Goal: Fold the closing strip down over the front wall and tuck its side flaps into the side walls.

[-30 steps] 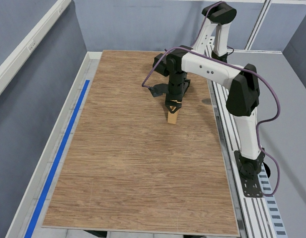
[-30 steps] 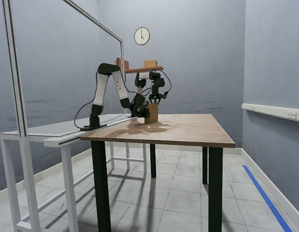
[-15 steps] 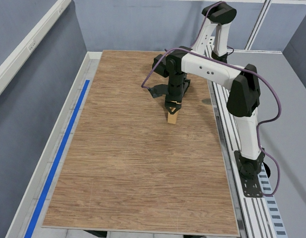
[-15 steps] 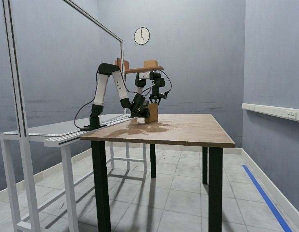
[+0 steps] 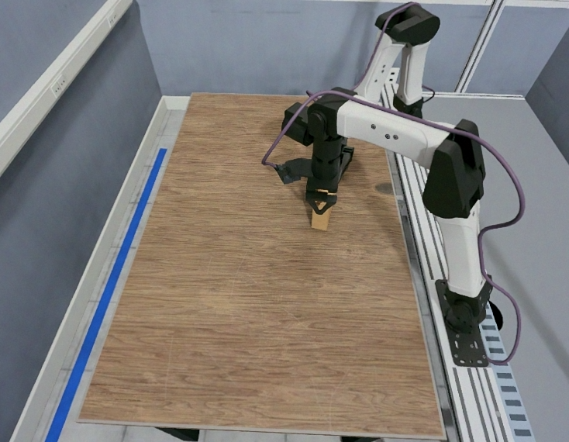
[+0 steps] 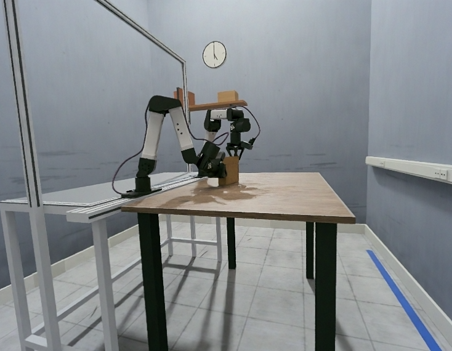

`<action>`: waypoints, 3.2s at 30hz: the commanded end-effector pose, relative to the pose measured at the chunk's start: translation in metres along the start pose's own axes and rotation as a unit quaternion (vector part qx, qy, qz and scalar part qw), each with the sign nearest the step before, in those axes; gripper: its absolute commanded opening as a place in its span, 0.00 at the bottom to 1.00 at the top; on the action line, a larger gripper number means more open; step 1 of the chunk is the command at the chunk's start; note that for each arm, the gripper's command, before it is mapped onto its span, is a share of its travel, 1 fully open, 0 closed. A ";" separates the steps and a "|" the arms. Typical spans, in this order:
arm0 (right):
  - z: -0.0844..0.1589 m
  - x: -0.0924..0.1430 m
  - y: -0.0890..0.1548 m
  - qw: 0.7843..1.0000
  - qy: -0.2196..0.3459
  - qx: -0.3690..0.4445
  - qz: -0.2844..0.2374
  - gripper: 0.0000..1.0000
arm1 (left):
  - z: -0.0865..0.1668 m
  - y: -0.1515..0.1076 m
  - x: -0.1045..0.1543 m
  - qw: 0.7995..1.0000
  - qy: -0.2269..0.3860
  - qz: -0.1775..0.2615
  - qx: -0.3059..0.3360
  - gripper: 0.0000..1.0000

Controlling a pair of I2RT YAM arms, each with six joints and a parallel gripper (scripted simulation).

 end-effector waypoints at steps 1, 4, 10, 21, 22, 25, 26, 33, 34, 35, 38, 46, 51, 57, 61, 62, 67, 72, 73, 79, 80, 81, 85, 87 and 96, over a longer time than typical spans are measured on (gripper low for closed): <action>-0.005 0.000 -0.001 1.000 -0.006 0.007 -0.001 0.45 | -0.001 0.001 0.018 0.999 -0.029 0.019 -0.002 0.84; -0.005 0.000 -0.001 1.000 -0.006 0.007 -0.001 0.45 | 0.000 0.003 0.015 1.000 -0.026 0.017 -0.002 0.84; 0.005 -0.002 0.002 1.000 0.004 -0.005 -0.010 0.45 | 0.002 0.002 0.015 1.000 -0.026 0.017 -0.003 0.84; -0.005 0.000 -0.001 1.000 -0.006 0.007 -0.001 0.45 | 0.007 0.000 0.015 1.000 -0.026 0.017 -0.002 0.84; -0.005 0.000 -0.001 1.000 -0.006 0.007 -0.001 0.45 | 0.007 0.000 0.015 1.000 -0.025 0.017 -0.002 0.84; -0.005 0.000 -0.001 1.000 -0.006 0.007 -0.001 0.45 | 0.008 0.000 0.015 1.000 -0.025 0.017 -0.002 0.84; -0.005 0.000 -0.001 1.000 -0.006 0.007 -0.001 0.45 | 0.009 0.000 0.015 1.000 -0.025 0.017 -0.002 0.84; -0.005 0.000 -0.001 1.000 -0.006 0.007 -0.001 0.45 | 0.011 0.000 0.014 1.000 -0.025 0.017 -0.002 0.84; -0.005 0.000 -0.001 1.000 -0.006 0.007 -0.001 0.45 | 0.009 0.000 0.018 0.999 -0.030 0.020 -0.001 0.84; -0.005 0.000 -0.001 1.000 -0.006 0.007 -0.001 0.45 | 0.012 0.001 0.014 1.000 -0.024 0.016 -0.002 0.84; -0.005 0.000 -0.001 1.000 -0.006 0.007 -0.001 0.45 | 0.013 0.000 0.014 1.000 -0.025 0.017 -0.002 0.84; -0.005 0.000 -0.001 1.000 -0.006 0.007 -0.001 0.45 | 0.016 0.001 0.014 1.000 -0.025 0.016 -0.002 0.84; -0.005 0.000 -0.001 1.000 -0.006 0.007 -0.001 0.45 | 0.015 0.001 0.018 0.999 -0.030 0.020 -0.001 0.84; -0.005 0.000 -0.001 1.000 -0.006 0.007 -0.001 0.45 | 0.018 0.001 0.027 0.999 -0.031 0.020 -0.002 0.84; -0.005 0.000 -0.001 1.000 -0.006 0.007 -0.001 0.45 | 0.018 0.001 0.037 1.000 -0.026 0.017 -0.002 0.84; -0.005 0.000 -0.001 1.000 -0.006 0.007 -0.001 0.45 | 0.017 0.000 0.030 1.000 -0.015 0.010 -0.002 0.84; -0.005 0.000 -0.001 1.000 -0.006 0.007 -0.001 0.45 | 0.015 -0.001 0.032 1.000 -0.005 0.003 -0.002 0.84; -0.005 0.000 -0.001 1.000 -0.006 0.007 -0.001 0.45 | 0.020 0.003 0.024 1.000 0.010 -0.006 -0.002 0.84; -0.005 0.000 -0.001 1.000 -0.006 0.007 -0.001 0.45 | 0.020 0.003 0.024 1.000 0.010 -0.006 -0.002 0.84; -0.005 0.000 -0.001 1.000 -0.006 0.007 -0.001 0.45 | 0.030 0.044 0.041 0.998 -0.023 0.015 -0.054 0.01; -0.005 0.000 -0.001 1.000 -0.006 0.007 -0.001 0.45 | 0.032 0.050 0.040 0.998 -0.023 0.015 -0.054 0.01; -0.005 0.000 -0.001 1.000 -0.006 0.007 -0.001 0.45 | 0.035 0.056 0.040 0.998 -0.023 0.016 -0.055 0.01; -0.005 0.000 -0.001 1.000 -0.006 0.007 -0.001 0.45 | 0.039 0.069 0.039 0.998 -0.023 0.015 -0.055 0.01; -0.005 0.000 -0.001 1.000 -0.006 0.007 -0.001 0.45 | 0.043 0.081 0.038 0.998 -0.022 0.014 -0.055 0.01; -0.005 0.000 -0.001 1.000 -0.006 0.007 -0.001 0.47 | 0.056 0.117 0.036 0.998 -0.022 0.013 -0.055 0.01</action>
Point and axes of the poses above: on each arm, the point where the finger pads meet when closed, its own x axis back along the fingers, its own y axis across the jaws, z = x × y, the point moved 4 cm from there along x, back along the fingers
